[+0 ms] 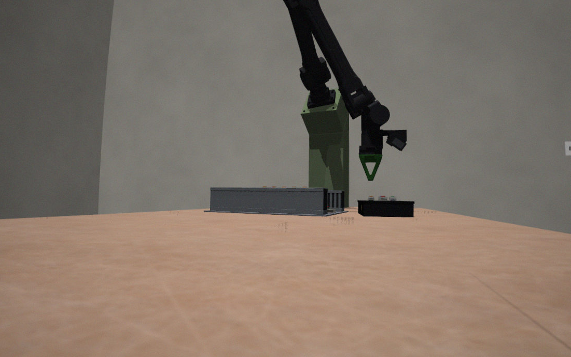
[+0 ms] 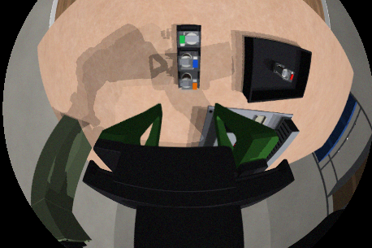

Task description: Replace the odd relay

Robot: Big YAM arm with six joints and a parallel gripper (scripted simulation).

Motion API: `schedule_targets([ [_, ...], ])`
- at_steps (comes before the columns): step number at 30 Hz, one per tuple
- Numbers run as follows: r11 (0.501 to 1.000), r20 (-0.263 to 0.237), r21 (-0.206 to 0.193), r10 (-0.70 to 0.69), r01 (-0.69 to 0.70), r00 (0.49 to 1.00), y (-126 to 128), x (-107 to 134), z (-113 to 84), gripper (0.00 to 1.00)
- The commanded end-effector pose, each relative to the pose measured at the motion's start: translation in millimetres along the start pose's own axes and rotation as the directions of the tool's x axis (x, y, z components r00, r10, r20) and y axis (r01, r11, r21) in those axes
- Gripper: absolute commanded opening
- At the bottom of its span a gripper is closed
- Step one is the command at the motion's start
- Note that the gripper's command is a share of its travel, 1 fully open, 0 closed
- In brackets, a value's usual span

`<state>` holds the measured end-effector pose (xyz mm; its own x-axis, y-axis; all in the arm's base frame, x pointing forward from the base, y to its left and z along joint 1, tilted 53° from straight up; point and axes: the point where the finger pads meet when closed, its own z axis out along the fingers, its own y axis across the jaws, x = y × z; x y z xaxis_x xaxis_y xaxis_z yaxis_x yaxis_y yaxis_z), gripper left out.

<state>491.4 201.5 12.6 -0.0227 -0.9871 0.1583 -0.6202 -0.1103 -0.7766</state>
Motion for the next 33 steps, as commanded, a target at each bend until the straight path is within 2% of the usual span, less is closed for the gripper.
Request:
schedule_targets([
  [1, 1.000, 0.026, 0.023, 0.000, 0.000, 1.000, -9.4, -12.1, -12.7, 0.59],
  [21, 1.000, 0.026, 0.024, -0.001, 0.001, 1.000, -9.3, -12.6, -11.9, 0.59],
  [27, 1.000, 0.016, 0.016, -0.004, 0.004, 1.000, -5.6, -8.4, 4.3, 0.59],
  [29, 1.000, 0.016, 0.016, -0.004, 0.004, 1.000, -5.6, -8.4, 4.3, 0.59],
  [33, 1.000, 0.009, 0.012, -0.003, 0.003, 1.000, -4.7, -5.1, 19.0, 0.59],
])
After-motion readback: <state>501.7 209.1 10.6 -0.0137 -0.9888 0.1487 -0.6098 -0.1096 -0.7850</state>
